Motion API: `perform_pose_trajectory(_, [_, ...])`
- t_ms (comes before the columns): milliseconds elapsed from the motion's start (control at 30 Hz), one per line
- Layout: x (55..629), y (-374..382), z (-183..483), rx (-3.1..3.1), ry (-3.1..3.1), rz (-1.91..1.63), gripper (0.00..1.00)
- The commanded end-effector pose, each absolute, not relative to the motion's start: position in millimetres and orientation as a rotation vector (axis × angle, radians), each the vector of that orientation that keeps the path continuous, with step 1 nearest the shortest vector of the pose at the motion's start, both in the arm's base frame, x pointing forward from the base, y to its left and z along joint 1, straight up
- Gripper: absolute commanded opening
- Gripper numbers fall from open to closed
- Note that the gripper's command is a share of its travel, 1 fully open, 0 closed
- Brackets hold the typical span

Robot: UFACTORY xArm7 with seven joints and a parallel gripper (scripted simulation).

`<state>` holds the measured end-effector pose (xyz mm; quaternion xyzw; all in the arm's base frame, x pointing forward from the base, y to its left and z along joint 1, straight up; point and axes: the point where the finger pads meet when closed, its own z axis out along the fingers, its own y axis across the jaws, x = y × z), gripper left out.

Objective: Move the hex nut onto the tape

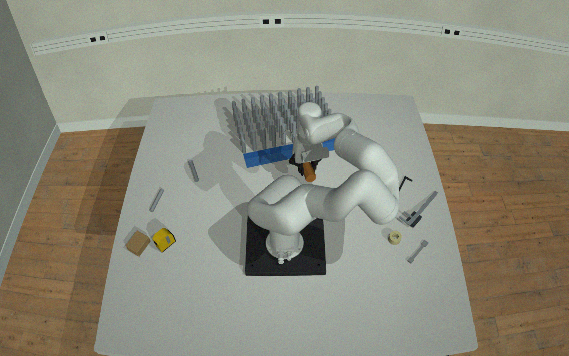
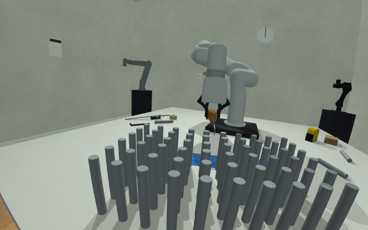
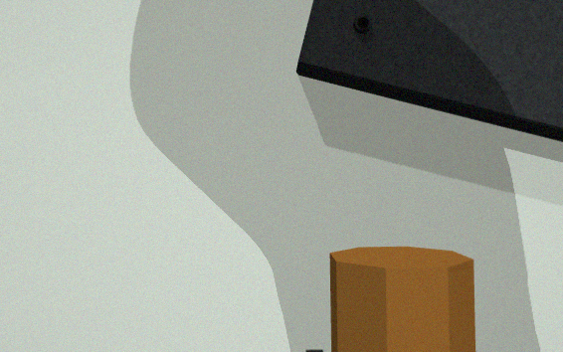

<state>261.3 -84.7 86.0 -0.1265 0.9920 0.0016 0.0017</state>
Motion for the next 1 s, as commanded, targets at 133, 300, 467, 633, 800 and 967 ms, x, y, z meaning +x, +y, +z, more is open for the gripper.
perform_pose_trajectory(133, [265.7,-85.8,54.4,-0.395,3.111,0.002,0.0])
perform_pose_trajectory(300, [265.8,-85.8,48.3,-0.395,3.111,0.002,0.0])
perform_pose_trajectory(467, [266.0,-85.8,41.8,-0.395,3.111,0.002,0.0])
perform_pose_trajectory(633, [266.1,-85.8,39.6,-0.395,3.111,0.002,0.0])
perform_pose_trajectory(800, [266.1,-85.8,39.4,-0.395,3.111,0.002,0.0])
perform_pose_trajectory(967, [266.1,-85.8,39.4,-0.395,3.111,0.002,0.0])
